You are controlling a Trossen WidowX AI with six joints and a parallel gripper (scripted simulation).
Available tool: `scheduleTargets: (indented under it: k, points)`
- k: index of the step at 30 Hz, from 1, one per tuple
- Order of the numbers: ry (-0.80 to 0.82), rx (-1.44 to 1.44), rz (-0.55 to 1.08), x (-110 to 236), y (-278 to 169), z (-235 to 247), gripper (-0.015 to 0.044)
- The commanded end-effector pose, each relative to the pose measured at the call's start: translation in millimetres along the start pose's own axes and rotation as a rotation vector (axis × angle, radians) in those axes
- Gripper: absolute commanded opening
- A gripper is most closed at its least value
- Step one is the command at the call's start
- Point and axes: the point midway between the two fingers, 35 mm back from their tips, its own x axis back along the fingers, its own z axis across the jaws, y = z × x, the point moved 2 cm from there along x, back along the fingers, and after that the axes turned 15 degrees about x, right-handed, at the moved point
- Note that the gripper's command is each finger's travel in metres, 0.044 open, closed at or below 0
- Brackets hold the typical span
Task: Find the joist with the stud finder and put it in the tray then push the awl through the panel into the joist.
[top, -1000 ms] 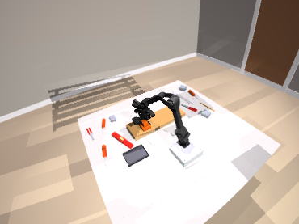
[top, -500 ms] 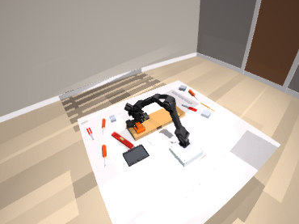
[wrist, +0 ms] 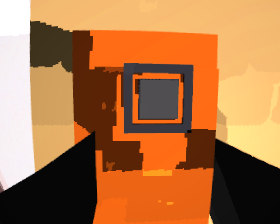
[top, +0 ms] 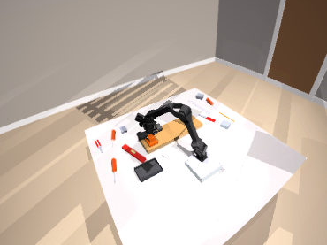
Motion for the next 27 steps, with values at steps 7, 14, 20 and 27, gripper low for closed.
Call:
scheduleTargets:
  k: [7, 14, 20, 27]
  points:
    - [-0.005, -0.001, 0.002, -1, -9, -32, 0.0]
    - [-0.008, 0.0, 0.003, -1, -15, -58, 0.0]
    - [-0.01, 0.0, 0.003, -1, -21, -79, 0.0]
    - [-0.013, 0.001, 0.004, 0, -28, -105, 0.0]
